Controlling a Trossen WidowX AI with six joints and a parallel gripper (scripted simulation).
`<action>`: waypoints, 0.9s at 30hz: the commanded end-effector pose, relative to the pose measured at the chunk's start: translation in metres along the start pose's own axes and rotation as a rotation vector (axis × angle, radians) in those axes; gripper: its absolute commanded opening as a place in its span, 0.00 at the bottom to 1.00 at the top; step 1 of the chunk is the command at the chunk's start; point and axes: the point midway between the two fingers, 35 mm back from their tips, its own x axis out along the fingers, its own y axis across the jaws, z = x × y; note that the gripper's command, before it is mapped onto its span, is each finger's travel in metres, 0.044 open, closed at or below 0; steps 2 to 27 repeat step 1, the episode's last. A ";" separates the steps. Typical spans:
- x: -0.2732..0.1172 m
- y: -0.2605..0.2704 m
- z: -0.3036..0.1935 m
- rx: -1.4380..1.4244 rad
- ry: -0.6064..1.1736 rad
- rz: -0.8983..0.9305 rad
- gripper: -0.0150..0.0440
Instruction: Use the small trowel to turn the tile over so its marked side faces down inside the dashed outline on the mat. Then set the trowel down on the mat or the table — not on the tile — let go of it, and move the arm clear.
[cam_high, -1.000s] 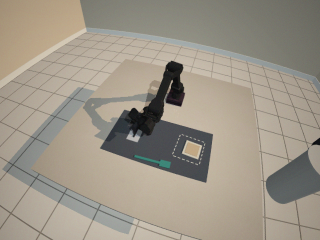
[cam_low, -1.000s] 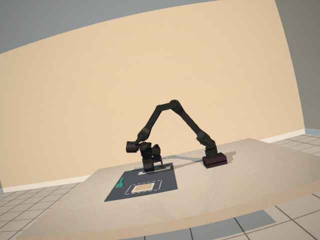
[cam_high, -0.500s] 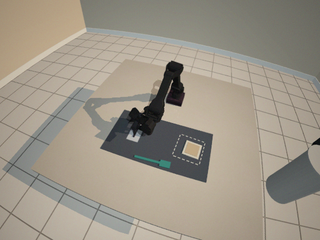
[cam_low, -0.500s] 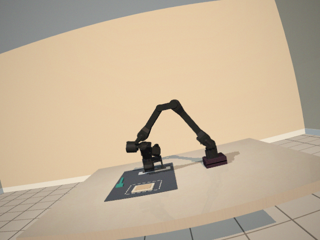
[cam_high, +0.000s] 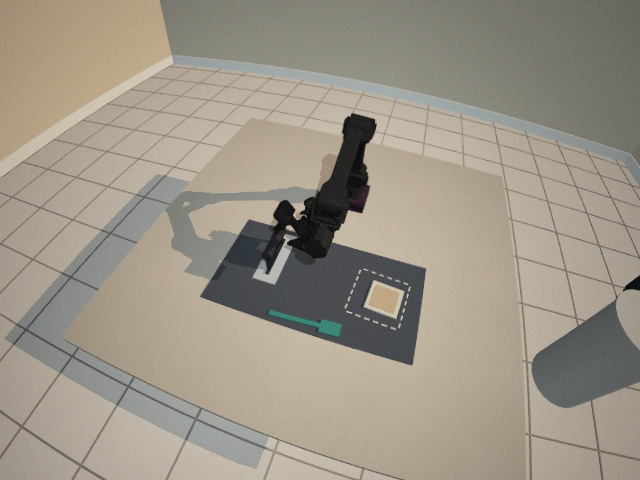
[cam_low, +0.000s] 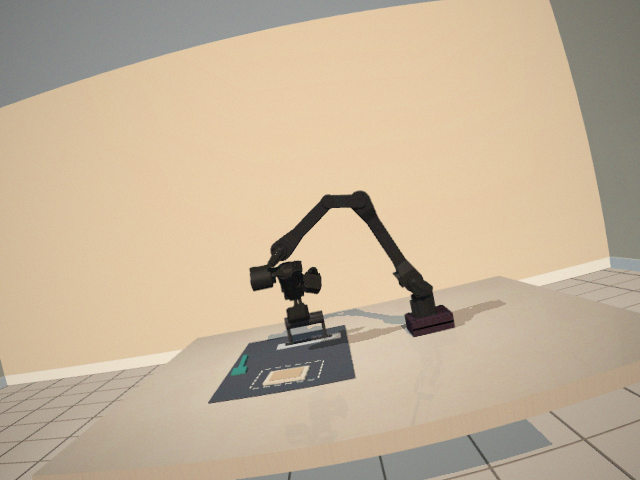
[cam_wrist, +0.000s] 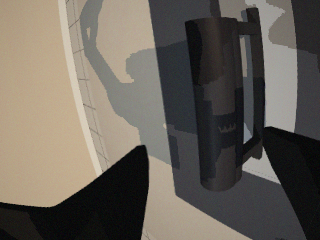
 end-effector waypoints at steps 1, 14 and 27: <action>-0.036 0.032 0.027 0.015 0.015 0.001 0.76; -0.036 0.032 0.027 0.015 0.015 0.001 0.76; -0.036 0.032 0.027 0.015 0.015 0.001 0.76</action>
